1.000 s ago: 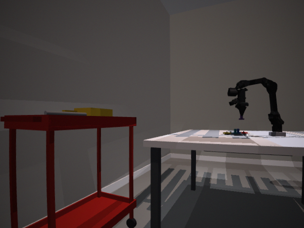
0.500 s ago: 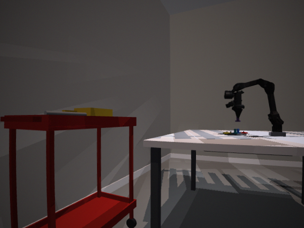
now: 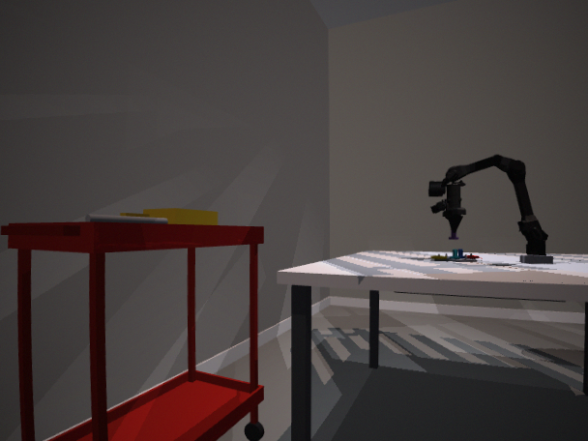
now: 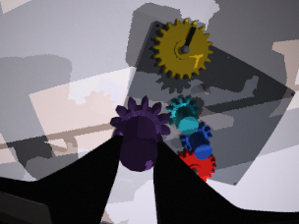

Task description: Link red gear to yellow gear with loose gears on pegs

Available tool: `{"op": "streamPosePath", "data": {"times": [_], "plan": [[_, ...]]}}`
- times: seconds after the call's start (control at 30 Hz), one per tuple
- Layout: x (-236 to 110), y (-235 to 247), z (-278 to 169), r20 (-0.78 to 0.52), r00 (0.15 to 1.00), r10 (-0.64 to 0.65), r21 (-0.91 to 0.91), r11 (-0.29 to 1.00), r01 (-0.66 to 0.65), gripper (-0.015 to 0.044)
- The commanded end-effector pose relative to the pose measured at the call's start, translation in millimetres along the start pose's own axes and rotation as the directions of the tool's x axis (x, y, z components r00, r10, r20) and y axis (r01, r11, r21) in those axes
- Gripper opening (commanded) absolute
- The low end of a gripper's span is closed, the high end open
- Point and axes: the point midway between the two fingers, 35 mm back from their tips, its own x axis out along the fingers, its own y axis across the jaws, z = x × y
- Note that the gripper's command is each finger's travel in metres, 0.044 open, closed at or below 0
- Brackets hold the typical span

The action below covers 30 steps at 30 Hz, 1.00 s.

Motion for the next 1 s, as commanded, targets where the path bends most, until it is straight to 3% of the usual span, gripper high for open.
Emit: {"op": "streamPosePath", "data": {"times": [0.0, 0.97], "plan": [[7, -10, 5, -0.008, 1.0, -0.004, -0.006, 1.0, 0.004, 0.0], [31, -66, 19, -0.01, 1.0, -0.014, -0.017, 1.0, 0.014, 0.0]]}}
